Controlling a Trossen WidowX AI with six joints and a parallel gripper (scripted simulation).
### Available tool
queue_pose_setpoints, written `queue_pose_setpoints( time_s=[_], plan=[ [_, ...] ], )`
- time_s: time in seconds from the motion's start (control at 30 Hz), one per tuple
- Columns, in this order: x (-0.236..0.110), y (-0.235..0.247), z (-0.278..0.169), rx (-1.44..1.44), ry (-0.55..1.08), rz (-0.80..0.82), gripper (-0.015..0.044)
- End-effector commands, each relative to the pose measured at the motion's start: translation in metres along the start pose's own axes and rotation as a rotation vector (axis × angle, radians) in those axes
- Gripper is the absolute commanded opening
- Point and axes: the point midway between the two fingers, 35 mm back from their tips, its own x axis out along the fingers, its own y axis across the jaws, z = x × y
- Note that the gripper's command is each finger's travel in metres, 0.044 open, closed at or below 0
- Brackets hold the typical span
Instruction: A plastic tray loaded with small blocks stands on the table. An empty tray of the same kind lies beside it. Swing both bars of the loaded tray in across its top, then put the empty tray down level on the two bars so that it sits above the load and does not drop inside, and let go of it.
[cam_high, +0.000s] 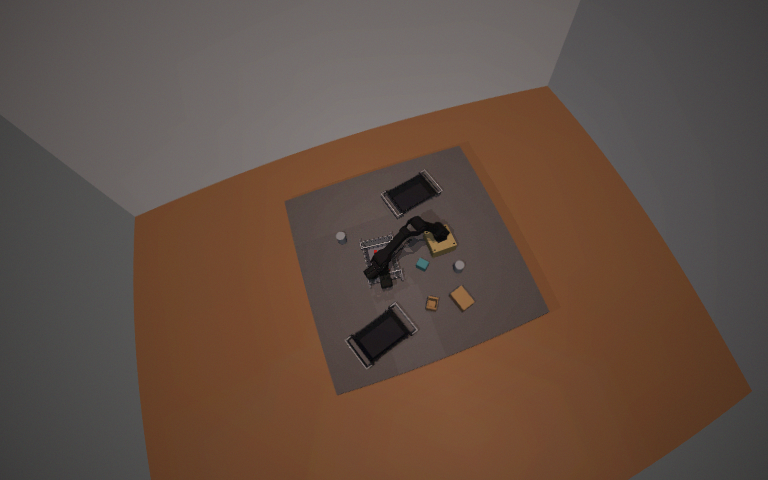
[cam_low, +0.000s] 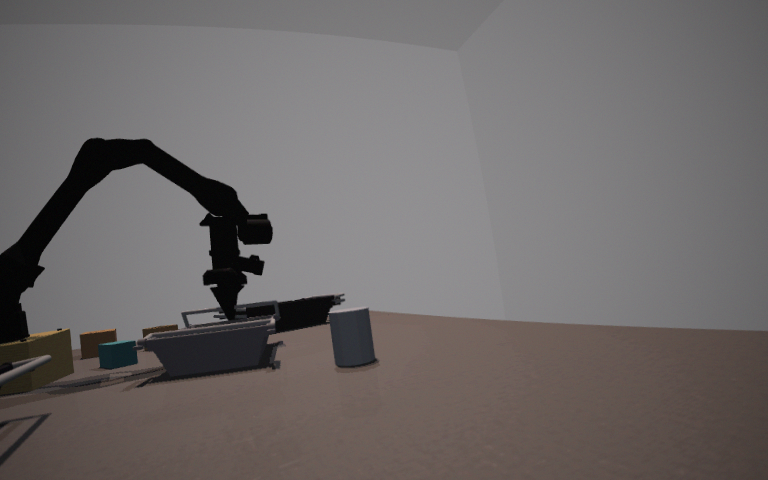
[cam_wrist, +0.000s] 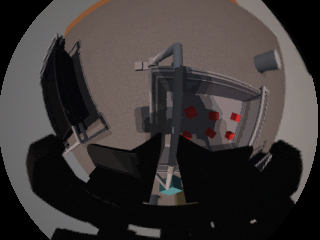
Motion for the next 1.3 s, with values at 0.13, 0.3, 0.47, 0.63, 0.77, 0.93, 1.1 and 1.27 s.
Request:
queue_pose_setpoints(
  time_s=[0.13, 0.3, 0.47, 0.63, 0.77, 0.93, 1.1, 1.27],
  plan=[
    [0.009, -0.015, 0.000, -0.007, -0.004, -0.001, 0.0081],
    [-0.015, -0.011, 0.000, -0.007, -0.004, 0.000, 0.0081],
    [-0.033, -0.009, 0.000, -0.007, -0.004, 0.000, 0.0081],
    [-0.026, -0.009, 0.001, -0.013, -0.007, -0.003, 0.0081],
    [-0.026, -0.009, 0.001, -0.013, -0.007, -0.003, 0.0081],
    [-0.026, -0.009, 0.001, -0.013, -0.007, -0.003, 0.0081],
    [-0.026, -0.009, 0.001, -0.013, -0.007, -0.003, 0.0081],
    [-0.026, -0.009, 0.001, -0.013, -0.007, -0.003, 0.0055]
  ],
)
